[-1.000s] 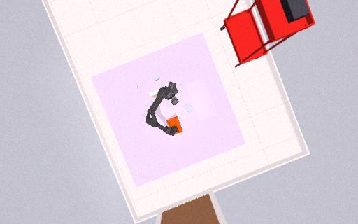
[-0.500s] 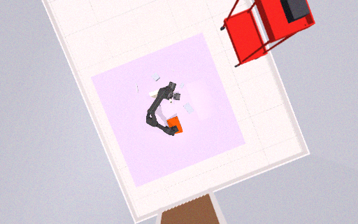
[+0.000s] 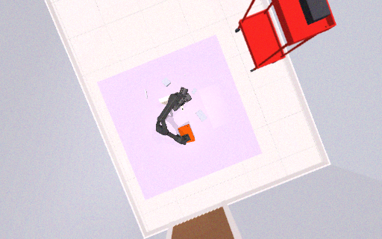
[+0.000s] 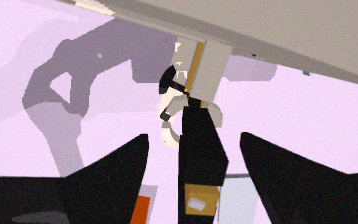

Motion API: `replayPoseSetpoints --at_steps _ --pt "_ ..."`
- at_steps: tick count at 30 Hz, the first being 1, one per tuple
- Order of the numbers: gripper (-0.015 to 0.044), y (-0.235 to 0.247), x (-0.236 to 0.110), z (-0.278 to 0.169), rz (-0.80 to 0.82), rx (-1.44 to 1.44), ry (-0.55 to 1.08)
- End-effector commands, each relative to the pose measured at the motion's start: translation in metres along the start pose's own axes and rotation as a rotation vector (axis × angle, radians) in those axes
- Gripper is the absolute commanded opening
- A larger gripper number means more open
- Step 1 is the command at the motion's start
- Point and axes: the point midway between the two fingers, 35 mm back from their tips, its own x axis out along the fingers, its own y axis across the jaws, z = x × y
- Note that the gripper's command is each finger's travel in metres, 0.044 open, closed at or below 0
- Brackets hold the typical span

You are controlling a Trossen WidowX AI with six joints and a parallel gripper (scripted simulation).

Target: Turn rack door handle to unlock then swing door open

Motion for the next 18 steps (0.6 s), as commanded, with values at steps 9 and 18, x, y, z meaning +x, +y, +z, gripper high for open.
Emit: replayPoseSetpoints --at_steps 9,18 --pt "0.0287 0.0006 0.0001 0.0001 0.003 -0.584 -0.003" --pt "0.0287 0.0006 0.0001 0.0001 0.002 -1.030 -0.003"
